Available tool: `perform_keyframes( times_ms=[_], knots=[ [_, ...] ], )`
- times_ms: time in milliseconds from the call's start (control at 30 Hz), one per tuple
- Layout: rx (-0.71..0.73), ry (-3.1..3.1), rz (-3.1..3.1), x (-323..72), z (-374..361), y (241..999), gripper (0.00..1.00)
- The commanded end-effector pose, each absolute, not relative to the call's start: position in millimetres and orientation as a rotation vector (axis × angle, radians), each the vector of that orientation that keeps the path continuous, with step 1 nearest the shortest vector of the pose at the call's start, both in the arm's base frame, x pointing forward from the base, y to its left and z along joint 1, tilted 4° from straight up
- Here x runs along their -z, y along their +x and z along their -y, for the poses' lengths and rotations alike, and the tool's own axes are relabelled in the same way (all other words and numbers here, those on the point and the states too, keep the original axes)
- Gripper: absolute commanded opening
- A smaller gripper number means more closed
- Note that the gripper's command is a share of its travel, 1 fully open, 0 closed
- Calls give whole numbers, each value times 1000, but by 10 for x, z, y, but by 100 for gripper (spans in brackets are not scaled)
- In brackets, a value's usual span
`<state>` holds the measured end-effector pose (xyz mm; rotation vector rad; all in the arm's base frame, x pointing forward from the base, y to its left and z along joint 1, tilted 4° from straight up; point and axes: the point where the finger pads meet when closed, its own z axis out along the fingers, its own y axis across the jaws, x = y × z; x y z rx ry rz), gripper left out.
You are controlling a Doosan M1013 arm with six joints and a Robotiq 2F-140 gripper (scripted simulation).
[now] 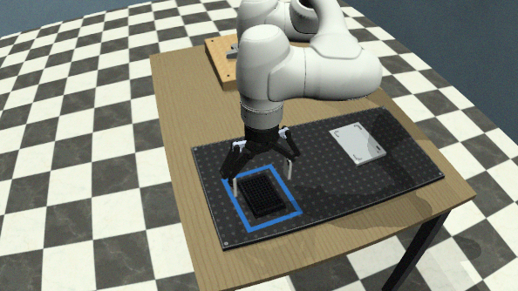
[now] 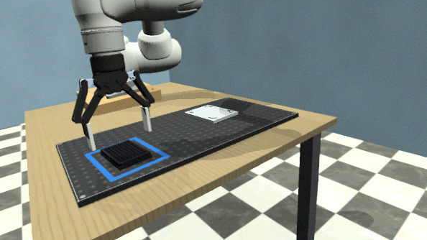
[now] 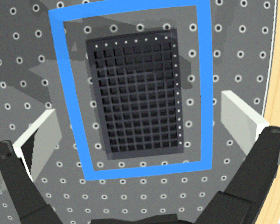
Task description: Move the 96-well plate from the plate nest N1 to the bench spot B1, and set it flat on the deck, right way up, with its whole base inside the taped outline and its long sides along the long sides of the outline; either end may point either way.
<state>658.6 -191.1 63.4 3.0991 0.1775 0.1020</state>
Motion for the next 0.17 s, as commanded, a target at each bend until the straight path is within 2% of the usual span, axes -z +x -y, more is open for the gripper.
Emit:
perform_keyframes(
  times_ms=[0,133],
  knots=[
    [-102,3099,-178,-695,1908,6582,100],
    [-102,3099,-178,-695,1908,6582,100]
  ],
)
